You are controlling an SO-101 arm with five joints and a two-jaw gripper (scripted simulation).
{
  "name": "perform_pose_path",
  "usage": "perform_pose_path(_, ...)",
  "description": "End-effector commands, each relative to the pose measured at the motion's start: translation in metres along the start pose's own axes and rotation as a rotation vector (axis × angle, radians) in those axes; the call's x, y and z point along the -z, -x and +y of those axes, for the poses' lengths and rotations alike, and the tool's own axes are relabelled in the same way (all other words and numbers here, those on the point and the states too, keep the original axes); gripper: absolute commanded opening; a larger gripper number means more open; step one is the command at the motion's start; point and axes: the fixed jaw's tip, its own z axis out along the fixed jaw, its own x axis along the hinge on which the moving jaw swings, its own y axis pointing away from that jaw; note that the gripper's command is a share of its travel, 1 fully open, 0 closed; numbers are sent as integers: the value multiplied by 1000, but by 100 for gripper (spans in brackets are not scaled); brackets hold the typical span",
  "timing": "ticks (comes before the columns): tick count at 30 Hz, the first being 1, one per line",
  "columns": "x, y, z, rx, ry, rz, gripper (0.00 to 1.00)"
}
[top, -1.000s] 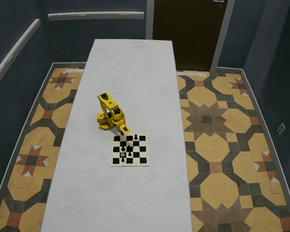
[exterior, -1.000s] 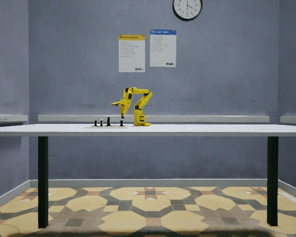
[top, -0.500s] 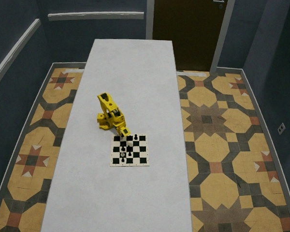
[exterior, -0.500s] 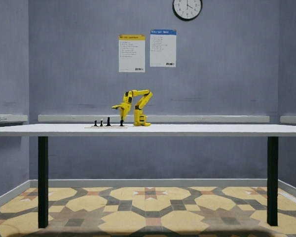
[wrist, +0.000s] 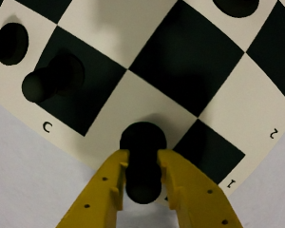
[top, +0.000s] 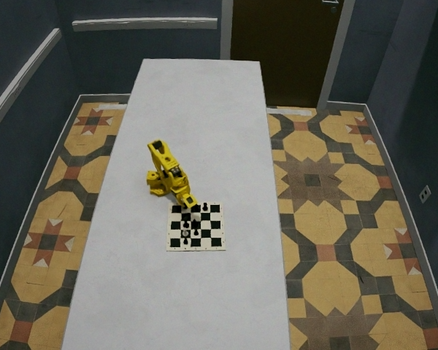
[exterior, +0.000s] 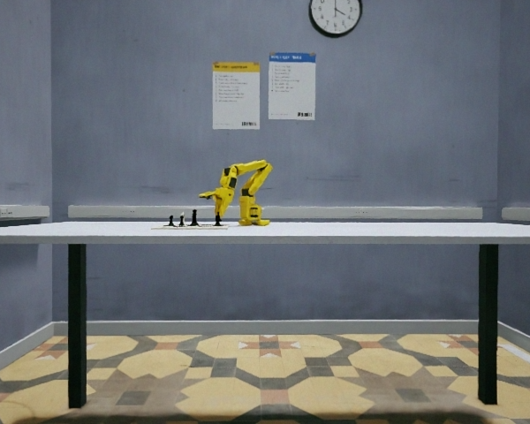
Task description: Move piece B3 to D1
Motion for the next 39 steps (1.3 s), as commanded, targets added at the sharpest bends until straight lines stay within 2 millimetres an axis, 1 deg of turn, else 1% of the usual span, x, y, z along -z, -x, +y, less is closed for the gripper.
perform_pose_path(1,-3,-3,2,18,4,11,0)
perform_pose_path(24,-5,-2,3,27,7,10,0)
perform_pose_path(39,-12,-4,3,27,7,11,0)
